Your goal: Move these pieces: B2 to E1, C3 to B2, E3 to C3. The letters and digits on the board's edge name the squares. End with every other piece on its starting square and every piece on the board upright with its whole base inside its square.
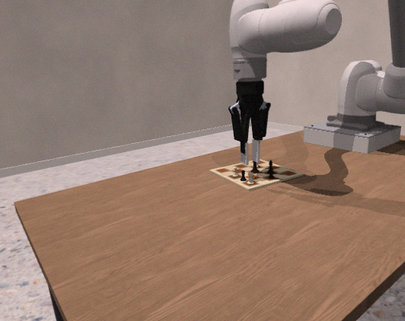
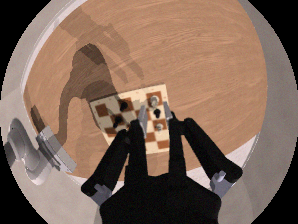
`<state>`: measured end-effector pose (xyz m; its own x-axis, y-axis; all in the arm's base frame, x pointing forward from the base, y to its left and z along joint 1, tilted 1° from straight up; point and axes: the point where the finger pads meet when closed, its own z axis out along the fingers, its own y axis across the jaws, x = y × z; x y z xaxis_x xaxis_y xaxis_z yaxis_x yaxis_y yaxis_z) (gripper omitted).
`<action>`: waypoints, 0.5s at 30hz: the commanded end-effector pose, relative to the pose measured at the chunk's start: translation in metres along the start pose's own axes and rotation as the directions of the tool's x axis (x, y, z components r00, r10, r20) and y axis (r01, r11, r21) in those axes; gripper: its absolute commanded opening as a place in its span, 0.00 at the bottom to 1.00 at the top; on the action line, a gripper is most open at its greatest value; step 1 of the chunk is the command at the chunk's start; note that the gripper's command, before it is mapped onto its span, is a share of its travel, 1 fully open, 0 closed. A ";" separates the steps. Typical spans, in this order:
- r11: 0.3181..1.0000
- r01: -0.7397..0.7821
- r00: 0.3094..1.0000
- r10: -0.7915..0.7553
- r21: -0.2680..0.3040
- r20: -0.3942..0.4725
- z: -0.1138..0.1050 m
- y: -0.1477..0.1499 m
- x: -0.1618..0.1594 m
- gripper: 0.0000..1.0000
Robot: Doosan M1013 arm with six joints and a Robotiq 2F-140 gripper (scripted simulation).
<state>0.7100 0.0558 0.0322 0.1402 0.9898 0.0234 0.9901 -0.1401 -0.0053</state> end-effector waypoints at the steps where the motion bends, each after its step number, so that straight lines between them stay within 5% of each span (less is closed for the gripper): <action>1: 1.000 0.000 1.000 0.000 0.000 0.000 -0.016 0.000 0.000 0.22; 13: 1.000 0.000 1.000 0.000 0.000 0.000 -0.037 0.000 0.000 0.22; 14: 1.000 0.000 1.000 0.000 0.000 0.000 -0.037 0.000 0.000 1.00; 15: 1.000 0.000 1.000 0.000 0.000 0.000 -0.037 0.000 0.000 1.00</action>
<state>0.7101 0.0550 0.0686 0.1402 0.9898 0.0233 0.9901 -0.1401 -0.0056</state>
